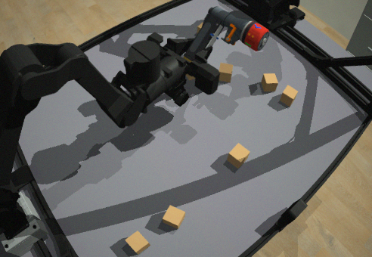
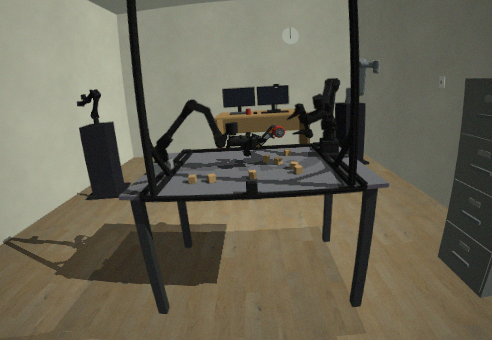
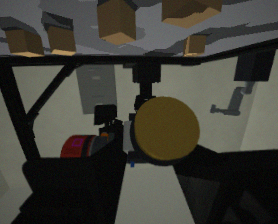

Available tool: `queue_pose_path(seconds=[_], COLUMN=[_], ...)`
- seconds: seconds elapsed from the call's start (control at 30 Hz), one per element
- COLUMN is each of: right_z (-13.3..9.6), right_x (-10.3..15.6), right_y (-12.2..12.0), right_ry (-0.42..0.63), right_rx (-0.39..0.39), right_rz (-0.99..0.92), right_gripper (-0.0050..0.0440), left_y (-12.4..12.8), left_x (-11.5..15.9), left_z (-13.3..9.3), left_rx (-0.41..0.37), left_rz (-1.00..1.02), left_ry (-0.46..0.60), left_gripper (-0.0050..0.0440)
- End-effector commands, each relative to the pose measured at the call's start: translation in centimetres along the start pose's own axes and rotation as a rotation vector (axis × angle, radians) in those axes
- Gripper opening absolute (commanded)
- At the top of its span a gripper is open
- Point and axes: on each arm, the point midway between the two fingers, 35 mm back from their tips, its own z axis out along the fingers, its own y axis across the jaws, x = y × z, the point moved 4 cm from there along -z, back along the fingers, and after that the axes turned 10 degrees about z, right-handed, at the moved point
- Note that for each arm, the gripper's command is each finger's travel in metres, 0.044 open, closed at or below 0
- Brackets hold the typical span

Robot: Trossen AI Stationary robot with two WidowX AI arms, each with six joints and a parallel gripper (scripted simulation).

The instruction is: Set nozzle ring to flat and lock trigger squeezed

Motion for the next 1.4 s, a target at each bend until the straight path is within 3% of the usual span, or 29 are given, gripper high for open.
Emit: queue_pose_path(seconds=[0.0, 0.67, 1.37], right_z=[0.0, 1.8, 4.5], right_x=[-0.6, -0.5, -0.4], right_y=[-1.5, -2.8, -2.1], right_ry=[0.0, 0.037, 0.043], right_rx=[-0.034, -0.168, -0.199], right_rz=[-0.03, -0.024, -0.021], right_gripper=[0.04, 0.04, 0.04], left_y=[-0.2, -0.2, -0.2], left_x=[1.1, 1.1, 1.1], left_z=[0.2, 0.2, 0.2], left_rx=[0.011, 0.011, 0.011], left_rz=[-0.003, -0.003, -0.003], left_ry=[0.034, 0.034, 0.034], left_gripper=[0.0, 0.0, 0.0])
